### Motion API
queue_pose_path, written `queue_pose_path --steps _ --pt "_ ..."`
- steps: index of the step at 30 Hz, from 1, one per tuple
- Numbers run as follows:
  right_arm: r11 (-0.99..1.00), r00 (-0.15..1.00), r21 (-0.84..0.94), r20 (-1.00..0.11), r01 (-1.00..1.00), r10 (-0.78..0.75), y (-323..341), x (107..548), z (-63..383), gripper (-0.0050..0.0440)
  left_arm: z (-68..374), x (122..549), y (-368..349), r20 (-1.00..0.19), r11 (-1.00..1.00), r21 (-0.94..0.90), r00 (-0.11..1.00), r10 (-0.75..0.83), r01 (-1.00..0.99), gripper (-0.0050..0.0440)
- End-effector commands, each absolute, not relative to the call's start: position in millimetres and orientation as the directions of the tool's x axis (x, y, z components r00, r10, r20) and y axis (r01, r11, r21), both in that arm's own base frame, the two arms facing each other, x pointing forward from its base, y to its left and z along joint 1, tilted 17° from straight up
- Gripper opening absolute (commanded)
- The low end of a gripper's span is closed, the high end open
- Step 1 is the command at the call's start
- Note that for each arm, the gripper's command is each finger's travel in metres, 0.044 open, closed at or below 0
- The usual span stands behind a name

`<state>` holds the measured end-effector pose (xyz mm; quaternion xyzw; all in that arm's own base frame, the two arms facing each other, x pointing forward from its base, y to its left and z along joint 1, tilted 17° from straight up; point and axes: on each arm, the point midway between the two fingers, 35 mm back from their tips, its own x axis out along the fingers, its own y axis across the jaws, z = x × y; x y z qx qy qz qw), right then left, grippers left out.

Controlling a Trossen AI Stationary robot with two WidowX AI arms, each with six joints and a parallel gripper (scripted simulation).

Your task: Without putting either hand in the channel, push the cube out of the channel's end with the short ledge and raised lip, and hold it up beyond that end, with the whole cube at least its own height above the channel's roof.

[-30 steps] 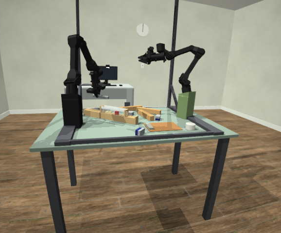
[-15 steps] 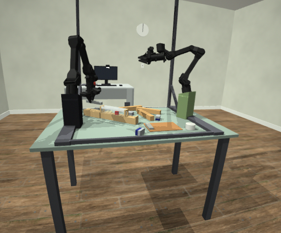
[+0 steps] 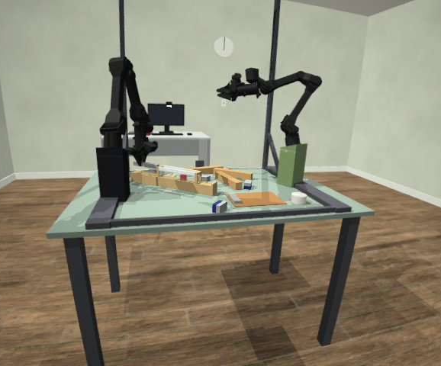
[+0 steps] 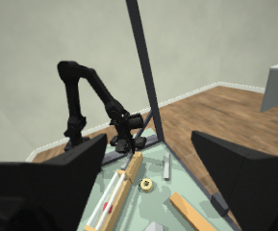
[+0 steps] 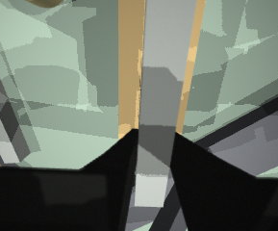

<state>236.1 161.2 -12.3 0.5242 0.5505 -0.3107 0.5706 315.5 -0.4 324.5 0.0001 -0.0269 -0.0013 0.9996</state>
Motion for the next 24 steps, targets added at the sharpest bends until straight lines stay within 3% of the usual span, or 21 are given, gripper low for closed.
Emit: queue_pose_path --steps 1,24 --pt "0.261 0.206 0.263 -0.952 0.929 0.227 162.6 238.1 -11.9 0.0 331.0 313.9 -0.3 0.071 1.0 0.003 0.997 -0.001 0.001 0.04" --pt "0.261 0.204 0.261 -0.952 0.929 0.226 166.8 241.5 -30.1 0.0 331.0 313.9 -0.3 0.071 1.0 0.003 0.997 -0.001 0.001 0.04"
